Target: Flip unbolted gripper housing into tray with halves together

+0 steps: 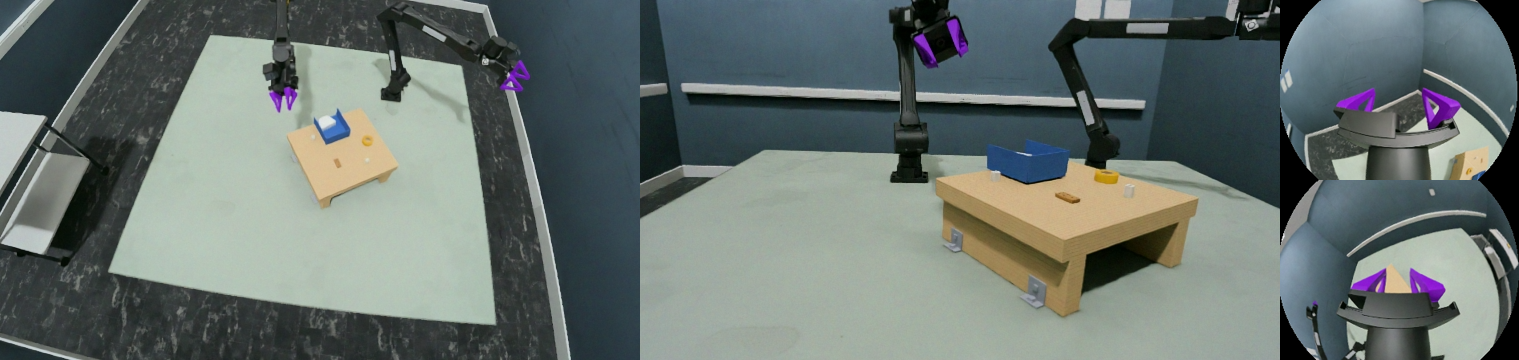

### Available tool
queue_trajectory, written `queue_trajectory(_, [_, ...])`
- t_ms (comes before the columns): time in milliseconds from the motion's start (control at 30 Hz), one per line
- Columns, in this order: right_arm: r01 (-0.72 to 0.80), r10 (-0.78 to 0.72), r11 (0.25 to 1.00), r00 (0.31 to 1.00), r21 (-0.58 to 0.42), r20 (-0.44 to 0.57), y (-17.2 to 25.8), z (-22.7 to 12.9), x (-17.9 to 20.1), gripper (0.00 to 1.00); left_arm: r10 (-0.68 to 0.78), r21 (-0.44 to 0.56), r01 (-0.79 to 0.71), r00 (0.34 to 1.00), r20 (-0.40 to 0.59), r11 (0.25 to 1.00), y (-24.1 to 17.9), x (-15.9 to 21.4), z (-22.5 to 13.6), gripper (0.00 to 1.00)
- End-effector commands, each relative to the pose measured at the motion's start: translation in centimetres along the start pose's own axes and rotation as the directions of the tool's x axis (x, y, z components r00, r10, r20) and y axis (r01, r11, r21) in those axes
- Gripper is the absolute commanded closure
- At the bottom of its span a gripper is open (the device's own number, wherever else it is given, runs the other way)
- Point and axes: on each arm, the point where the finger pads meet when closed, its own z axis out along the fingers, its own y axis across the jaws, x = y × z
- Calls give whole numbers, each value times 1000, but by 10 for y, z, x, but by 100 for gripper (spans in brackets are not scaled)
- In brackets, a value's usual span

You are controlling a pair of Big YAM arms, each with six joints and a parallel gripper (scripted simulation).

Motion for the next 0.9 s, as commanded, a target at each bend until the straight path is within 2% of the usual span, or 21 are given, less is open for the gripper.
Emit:
queue_trajectory(0, [-109, 109, 993, 994, -49, 1, 39, -8, -27, 53, 11, -15, -10, 998, 70, 1000, 6, -44, 2, 0])
queue_trajectory(100, [-132, 132, 991, 991, -35, -7, 37, -8, -25, 53, 11, -15, -10, 998, 70, 1000, 6, -44, 2, 0])
queue_trajectory(533, [-294, 296, 955, 937, 42, -183, 56, 3, 35, 53, 11, -15, -10, 998, 70, 1000, 6, -44, 2, 0])
queue_trajectory(667, [-316, 321, 947, 929, 53, -182, 54, 0, 33, 53, 11, -15, -10, 998, 70, 1000, 6, -44, 2, 0])
queue_trajectory(867, [-371, 387, 922, 886, 111, -257, 65, 2, 66, 53, 11, -15, -10, 998, 70, 1000, 6, -44, 2, 0])
